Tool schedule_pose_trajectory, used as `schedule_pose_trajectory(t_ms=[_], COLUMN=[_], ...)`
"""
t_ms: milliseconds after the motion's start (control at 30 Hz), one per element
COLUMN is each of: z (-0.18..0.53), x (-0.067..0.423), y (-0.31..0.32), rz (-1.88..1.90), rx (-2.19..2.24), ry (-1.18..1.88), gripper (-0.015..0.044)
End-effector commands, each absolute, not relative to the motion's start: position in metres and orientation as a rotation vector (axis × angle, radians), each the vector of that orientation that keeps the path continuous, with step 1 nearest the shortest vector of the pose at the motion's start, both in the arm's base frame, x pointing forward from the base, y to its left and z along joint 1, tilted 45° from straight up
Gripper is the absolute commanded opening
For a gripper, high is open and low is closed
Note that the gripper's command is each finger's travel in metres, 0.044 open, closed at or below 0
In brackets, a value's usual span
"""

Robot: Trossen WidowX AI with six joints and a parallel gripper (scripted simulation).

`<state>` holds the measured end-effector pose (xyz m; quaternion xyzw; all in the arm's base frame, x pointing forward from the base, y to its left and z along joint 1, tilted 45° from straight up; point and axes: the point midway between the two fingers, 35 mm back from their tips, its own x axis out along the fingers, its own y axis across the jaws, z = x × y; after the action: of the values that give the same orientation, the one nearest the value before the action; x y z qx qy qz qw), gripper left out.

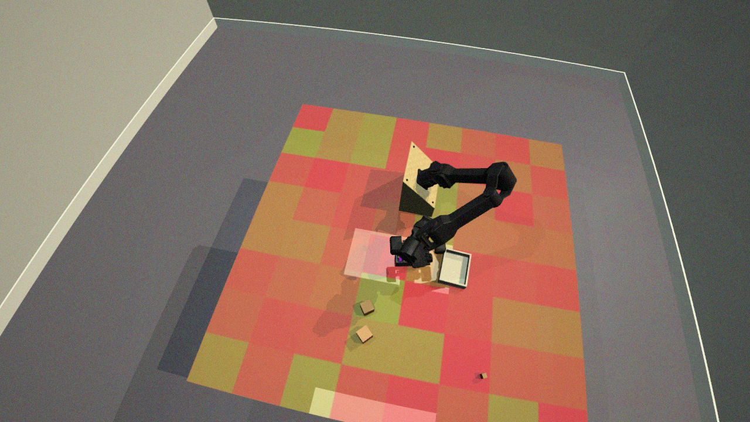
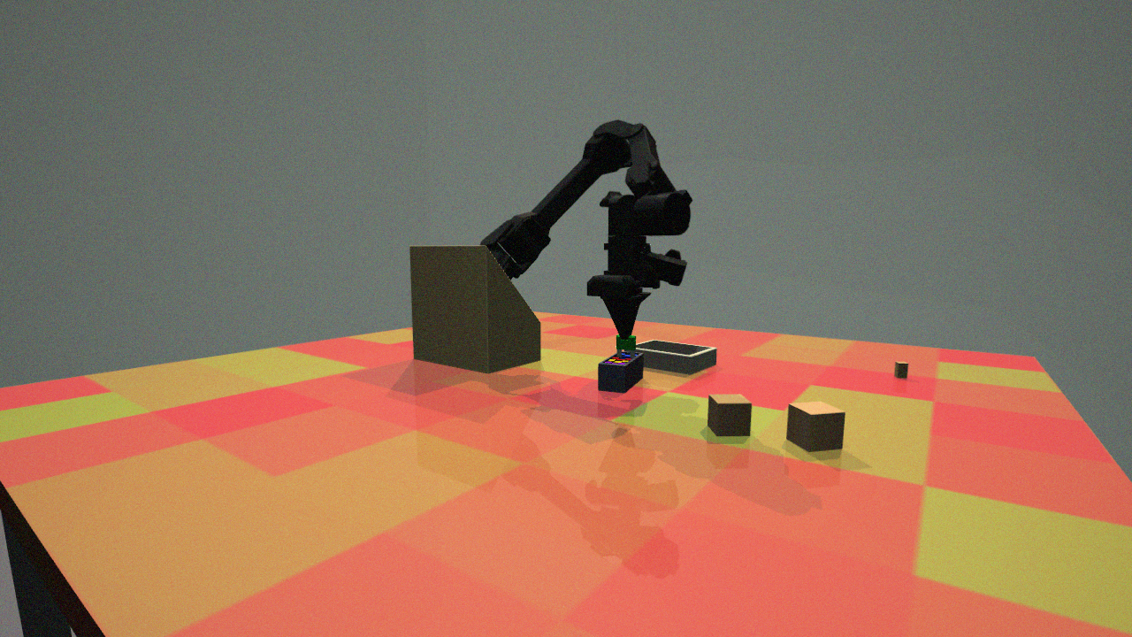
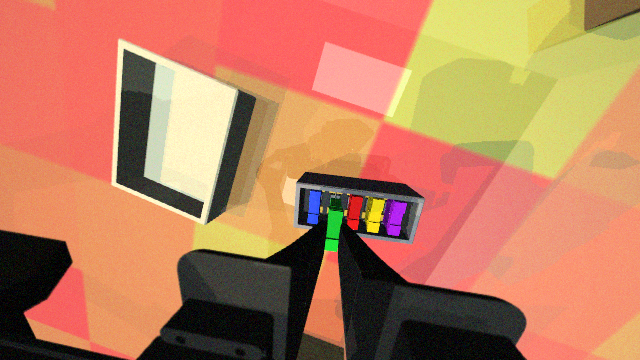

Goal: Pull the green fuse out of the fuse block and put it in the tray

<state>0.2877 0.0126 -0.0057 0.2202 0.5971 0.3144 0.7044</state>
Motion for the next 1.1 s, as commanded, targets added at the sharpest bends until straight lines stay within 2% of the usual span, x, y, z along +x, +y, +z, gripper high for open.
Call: schedule_pose_trajectory(t_ms=[0,733,1067], z=[-0.004,0.014,0.054], x=[0.287,0.285,0.299], y=[0.011,-0.007,0.031], rz=[0.700,0.699,0.688], rx=[0.481,0.481,0.472], ry=[1.329,1.329,1.334], gripper=[0.0000,0.0000,0.0000])
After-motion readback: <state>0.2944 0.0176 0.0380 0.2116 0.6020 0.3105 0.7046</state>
